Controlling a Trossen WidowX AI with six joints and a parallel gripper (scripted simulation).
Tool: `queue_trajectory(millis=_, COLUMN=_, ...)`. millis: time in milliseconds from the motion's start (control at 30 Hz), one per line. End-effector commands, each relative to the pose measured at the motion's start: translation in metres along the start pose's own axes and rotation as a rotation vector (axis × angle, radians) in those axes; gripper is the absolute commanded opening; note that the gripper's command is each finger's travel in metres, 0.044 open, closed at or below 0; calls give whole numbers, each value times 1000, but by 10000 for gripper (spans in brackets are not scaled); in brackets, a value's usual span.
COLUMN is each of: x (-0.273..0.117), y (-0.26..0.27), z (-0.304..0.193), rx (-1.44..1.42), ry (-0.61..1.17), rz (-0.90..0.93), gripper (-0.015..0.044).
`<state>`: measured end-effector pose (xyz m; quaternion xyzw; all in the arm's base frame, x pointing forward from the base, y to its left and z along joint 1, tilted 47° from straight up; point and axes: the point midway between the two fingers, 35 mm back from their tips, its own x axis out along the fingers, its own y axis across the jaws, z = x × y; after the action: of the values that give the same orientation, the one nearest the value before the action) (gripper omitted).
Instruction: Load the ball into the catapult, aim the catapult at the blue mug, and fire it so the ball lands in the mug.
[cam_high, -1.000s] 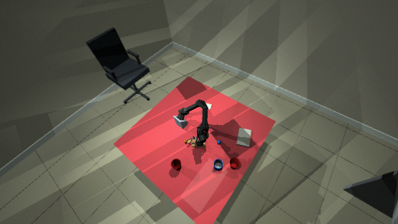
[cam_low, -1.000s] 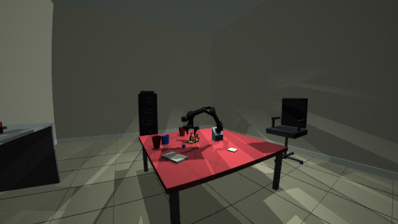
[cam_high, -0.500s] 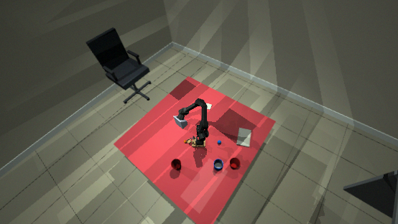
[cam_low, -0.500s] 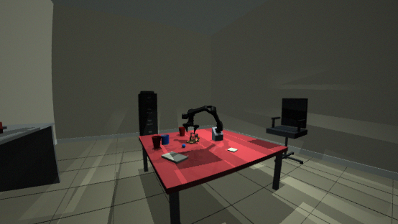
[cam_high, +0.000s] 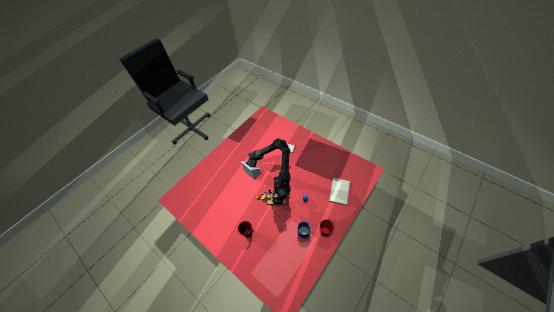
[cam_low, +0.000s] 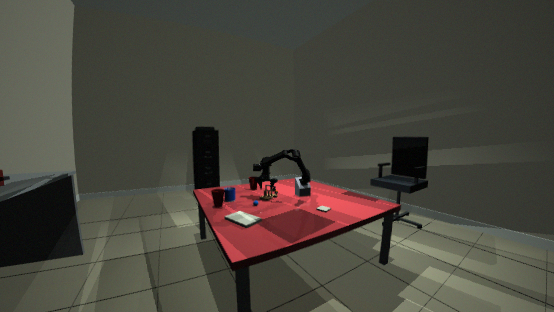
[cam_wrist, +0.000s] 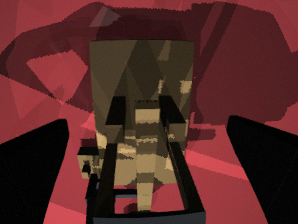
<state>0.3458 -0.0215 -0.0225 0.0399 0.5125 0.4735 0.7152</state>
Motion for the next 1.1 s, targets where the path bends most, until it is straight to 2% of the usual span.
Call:
queue_trajectory(millis=0, x=8, y=1, z=0, rx=3, ry=0, rz=6, gripper=440)
queue_trajectory(millis=800, x=44, y=2, z=0, rx=3, ry=-2, rz=8, gripper=440)
queue_trajectory(millis=1067, x=40, y=1, z=0, rx=-1, ry=0, rz=4, gripper=230)
